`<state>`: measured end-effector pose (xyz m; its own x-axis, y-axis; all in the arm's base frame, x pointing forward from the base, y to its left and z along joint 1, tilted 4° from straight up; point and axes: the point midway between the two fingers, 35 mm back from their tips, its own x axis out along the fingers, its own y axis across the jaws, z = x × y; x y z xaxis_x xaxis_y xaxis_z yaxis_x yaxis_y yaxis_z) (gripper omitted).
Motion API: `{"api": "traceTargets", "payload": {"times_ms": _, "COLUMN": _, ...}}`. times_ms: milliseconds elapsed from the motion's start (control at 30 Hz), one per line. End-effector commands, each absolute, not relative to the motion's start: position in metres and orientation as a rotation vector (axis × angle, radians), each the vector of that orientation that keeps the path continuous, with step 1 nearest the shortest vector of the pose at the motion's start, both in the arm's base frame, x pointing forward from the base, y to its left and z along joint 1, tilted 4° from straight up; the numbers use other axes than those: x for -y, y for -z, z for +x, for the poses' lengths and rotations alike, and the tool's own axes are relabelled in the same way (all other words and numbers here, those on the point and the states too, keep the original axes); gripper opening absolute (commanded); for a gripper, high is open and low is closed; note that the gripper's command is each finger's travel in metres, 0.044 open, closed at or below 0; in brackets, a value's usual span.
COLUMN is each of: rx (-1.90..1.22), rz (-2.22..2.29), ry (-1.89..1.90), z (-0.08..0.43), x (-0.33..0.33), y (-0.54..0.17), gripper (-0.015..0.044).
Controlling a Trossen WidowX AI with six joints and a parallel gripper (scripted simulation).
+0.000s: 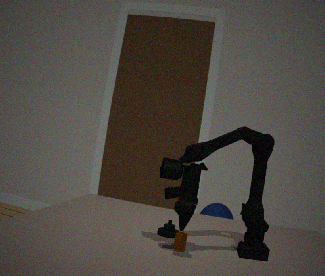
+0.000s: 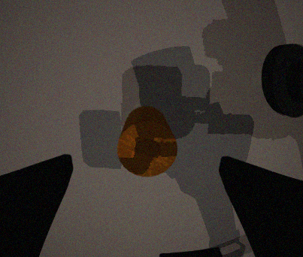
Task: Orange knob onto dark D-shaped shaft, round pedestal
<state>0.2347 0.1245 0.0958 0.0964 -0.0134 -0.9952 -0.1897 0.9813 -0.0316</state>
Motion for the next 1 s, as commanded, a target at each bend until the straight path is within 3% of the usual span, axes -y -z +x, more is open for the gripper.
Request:
{"api": "traceTargets", "payload": {"times_ms": 0, "rx": -1.471, "rz": -0.169, "ry": -0.128, "z": 0.236, "x": -0.124, "y": -0.09, "gripper": 0.044}}
{"api": "traceTargets", "payload": {"times_ms": 967, "rx": -1.471, "rz": -0.17, "ry": -0.128, "z": 0.241, "x": -0.124, "y": -0.043, "gripper": 0.044}}
